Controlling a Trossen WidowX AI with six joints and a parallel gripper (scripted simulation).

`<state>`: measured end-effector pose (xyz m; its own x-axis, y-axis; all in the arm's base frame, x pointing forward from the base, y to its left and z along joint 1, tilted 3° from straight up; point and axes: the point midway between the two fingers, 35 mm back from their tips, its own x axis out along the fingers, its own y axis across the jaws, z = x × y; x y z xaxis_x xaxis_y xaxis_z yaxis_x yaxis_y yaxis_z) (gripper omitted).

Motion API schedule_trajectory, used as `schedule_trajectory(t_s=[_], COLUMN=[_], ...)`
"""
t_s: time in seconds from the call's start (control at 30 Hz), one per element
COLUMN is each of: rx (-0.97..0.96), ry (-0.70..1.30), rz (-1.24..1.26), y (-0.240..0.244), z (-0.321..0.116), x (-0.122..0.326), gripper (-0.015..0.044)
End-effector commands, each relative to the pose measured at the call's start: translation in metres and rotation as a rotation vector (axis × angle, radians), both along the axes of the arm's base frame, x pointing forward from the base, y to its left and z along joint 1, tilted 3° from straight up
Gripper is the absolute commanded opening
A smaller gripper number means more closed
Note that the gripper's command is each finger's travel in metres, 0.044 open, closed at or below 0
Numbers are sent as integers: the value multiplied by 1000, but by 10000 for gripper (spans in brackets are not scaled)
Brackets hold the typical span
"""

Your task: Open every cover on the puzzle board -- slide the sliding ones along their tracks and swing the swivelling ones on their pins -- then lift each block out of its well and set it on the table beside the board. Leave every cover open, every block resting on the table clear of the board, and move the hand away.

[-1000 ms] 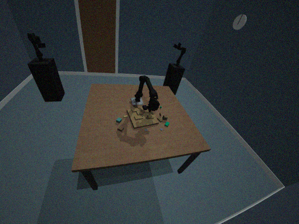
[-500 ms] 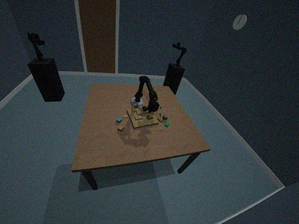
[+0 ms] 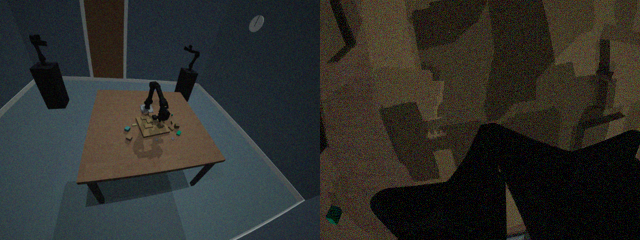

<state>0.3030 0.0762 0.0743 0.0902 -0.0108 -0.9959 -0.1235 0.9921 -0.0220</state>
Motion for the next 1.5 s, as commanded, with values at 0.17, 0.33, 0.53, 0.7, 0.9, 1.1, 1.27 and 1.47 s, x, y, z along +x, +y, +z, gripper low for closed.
schedule_trajectory(t_s=[0.17, 0.33, 0.53, 0.7, 0.9, 1.1, 1.27, 1.47], rx=[2, 2, 2, 2, 2, 2, 3, 3], ry=[5, 4, 4, 3, 3, 2, 2, 1], rz=[0, 0, 0, 0, 0, 0, 0, 0], y=[1, 2, 3, 3, 4, 5, 6, 7], z=[-3, -2, 0, 0, 1, 2, 3, 4], x=[4, 9, 15, 20, 25, 31, 36, 42], gripper=[0, 0, 0, 0, 0, 0, 0, 0])
